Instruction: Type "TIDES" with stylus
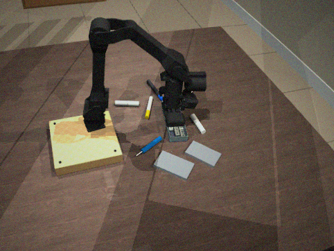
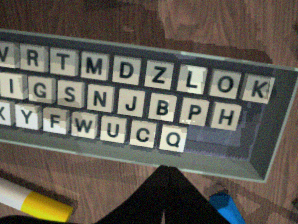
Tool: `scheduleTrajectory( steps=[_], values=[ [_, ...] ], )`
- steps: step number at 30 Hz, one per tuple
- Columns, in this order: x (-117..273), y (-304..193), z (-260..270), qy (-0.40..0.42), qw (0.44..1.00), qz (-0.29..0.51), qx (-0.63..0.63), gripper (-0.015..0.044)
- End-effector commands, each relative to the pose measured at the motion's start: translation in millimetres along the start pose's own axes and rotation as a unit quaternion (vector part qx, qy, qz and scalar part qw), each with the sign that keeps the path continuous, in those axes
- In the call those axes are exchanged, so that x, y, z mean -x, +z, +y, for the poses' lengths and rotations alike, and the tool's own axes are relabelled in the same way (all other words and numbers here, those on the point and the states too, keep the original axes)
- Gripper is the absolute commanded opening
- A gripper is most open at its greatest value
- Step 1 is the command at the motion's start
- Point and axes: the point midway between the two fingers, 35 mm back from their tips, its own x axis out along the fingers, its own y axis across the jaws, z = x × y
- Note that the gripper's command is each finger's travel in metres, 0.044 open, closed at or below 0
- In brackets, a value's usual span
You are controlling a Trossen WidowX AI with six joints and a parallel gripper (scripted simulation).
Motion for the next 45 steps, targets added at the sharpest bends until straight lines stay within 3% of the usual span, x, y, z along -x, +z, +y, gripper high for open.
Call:
scheduleTrajectory(
  steps=[1,7,14,24,30,38,42,45],
  values=[
    [-0.6,-3.1,2.1,0.0,1.0,-0.002,-0.005,0.0],
    [-0.6,-2.8,4.1,0.0,1.0,-0.002,-0.005,0.0],
    [-0.2,-2.1,76.9,0.003,1.0,-0.003,-0.005,0.0],
    [2.2,-2.1,79.0,0.004,1.0,-0.002,-0.005,0.0],
    [60.0,-2.5,78.6,0.004,1.0,-0.002,-0.005,0.0],
    [55.8,0.1,79.3,0.006,1.0,-0.009,-0.003,0.0],
    [55.2,-0.5,79.2,0.005,1.0,-0.006,-0.003,0.0105],
    [55.2,-0.5,79.2,0.005,1.0,-0.006,-0.003,0.0026]
  ],
)
